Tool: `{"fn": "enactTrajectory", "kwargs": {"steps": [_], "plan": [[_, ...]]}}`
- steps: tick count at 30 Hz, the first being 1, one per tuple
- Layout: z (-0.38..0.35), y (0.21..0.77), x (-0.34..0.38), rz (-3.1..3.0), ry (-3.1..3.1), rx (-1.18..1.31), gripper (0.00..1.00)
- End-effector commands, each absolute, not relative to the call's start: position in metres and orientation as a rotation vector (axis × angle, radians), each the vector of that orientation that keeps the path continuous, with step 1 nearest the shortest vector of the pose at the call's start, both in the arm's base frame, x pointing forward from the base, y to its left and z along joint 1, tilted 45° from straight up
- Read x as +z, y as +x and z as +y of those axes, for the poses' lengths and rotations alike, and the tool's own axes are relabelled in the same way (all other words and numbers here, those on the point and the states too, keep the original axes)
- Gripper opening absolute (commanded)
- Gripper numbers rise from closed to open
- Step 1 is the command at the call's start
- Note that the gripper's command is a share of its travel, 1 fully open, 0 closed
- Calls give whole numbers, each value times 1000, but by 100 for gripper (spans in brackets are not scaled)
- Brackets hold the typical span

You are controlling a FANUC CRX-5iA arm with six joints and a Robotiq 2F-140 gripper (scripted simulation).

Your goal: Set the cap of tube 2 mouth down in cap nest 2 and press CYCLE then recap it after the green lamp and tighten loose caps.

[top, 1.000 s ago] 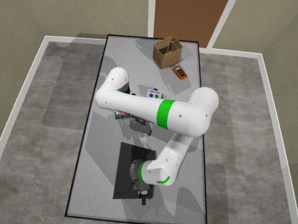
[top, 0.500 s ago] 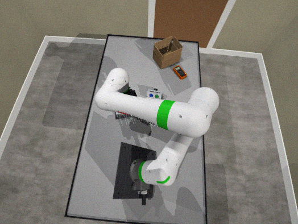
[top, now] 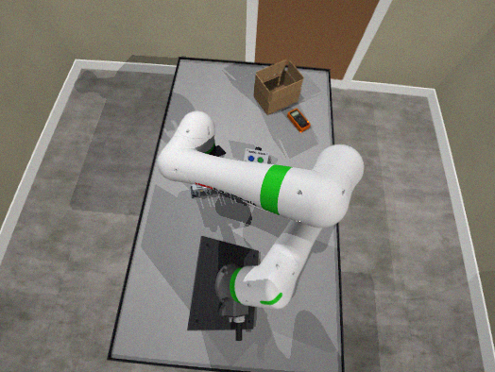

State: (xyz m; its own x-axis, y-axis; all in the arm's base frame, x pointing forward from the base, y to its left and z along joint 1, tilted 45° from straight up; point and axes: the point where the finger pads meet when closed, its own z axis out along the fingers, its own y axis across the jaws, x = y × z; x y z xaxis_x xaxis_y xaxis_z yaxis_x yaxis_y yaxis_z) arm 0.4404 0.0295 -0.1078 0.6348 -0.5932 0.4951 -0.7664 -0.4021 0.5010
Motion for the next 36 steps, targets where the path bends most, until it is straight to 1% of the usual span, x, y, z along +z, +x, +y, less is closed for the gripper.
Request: {"fn": "enactTrajectory", "kwargs": {"steps": [1,7,8,10,14,29,36], "plan": [[31,441,-107,-1056,2136,310,41],[30,441,-107,-1056,2136,310,41],[31,441,-107,-1147,2096,350,41],[31,441,-107,-1147,2096,350,41],[31,441,-107,-1466,1922,489,41],[31,441,-107,-2093,1395,774,41],[31,441,-107,-2093,1395,774,41]]}}
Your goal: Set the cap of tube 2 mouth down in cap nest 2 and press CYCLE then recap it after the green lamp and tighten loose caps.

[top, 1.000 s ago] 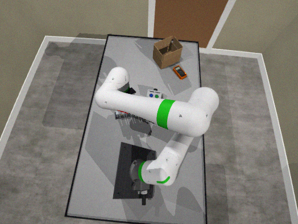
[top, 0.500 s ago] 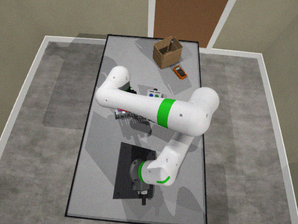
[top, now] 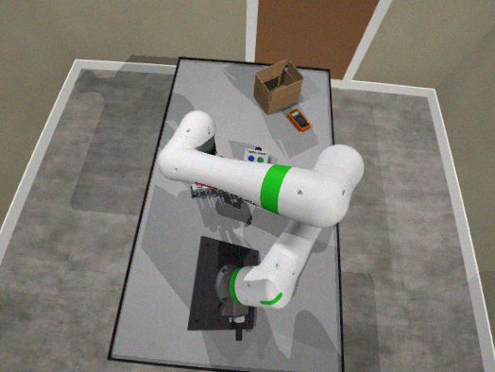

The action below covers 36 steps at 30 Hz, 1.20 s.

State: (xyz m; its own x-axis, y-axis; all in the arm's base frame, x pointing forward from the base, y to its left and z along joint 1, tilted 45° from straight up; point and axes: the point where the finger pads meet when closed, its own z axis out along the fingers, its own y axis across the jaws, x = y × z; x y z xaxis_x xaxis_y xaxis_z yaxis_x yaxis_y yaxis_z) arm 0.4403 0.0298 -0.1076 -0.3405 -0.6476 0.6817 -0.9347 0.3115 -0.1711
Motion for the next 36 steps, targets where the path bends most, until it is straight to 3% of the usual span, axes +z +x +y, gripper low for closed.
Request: {"fn": "enactTrajectory", "kwargs": {"steps": [1,15,36], "plan": [[31,441,-107,-2093,1395,774,30],[31,441,-107,-2092,1395,774,30],[30,441,-108,-1162,2089,356,30]]}}
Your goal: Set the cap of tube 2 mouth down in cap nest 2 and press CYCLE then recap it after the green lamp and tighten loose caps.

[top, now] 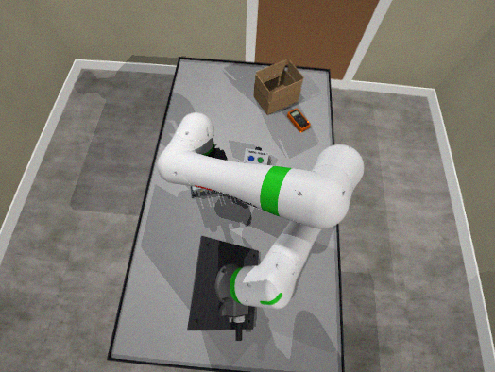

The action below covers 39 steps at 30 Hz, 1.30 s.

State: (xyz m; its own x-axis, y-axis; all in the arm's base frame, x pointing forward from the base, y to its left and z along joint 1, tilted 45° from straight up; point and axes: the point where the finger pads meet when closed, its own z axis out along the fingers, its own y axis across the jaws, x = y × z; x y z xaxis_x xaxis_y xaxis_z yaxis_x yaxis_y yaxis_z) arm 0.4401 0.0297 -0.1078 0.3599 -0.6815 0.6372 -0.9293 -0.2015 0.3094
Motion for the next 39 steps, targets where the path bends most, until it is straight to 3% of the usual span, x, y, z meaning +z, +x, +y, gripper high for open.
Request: {"fn": "enactTrajectory", "kwargs": {"steps": [1,9,10,23,39], "plan": [[30,441,-108,-1108,2114,333,30],[30,441,-108,-1056,2136,310,30],[31,441,-107,-1056,2136,310,41],[31,441,-107,-1147,2096,350,41],[31,441,-107,-1969,1525,714,41]]}}
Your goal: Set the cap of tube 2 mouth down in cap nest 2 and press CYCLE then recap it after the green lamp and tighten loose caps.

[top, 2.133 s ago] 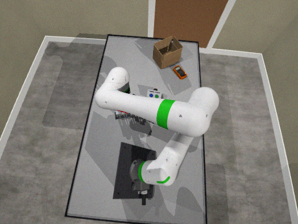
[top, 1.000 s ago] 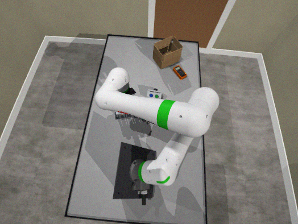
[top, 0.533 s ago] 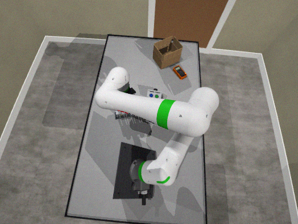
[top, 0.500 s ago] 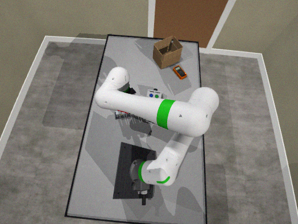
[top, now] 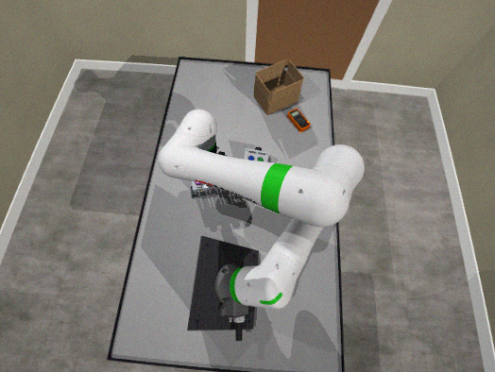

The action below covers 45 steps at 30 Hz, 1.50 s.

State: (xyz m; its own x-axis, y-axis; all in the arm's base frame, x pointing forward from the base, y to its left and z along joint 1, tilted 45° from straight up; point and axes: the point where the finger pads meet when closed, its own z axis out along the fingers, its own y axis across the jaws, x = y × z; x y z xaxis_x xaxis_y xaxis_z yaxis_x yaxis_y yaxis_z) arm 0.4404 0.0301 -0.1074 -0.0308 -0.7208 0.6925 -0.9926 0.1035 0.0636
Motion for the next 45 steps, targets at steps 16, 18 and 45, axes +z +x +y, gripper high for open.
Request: {"fn": "enactTrajectory", "kwargs": {"steps": [16,18,45], "plan": [[31,441,-107,-2092,1395,774,30],[31,441,-107,-2092,1395,774,30],[31,441,-107,-1216,2063,380,30]]}}
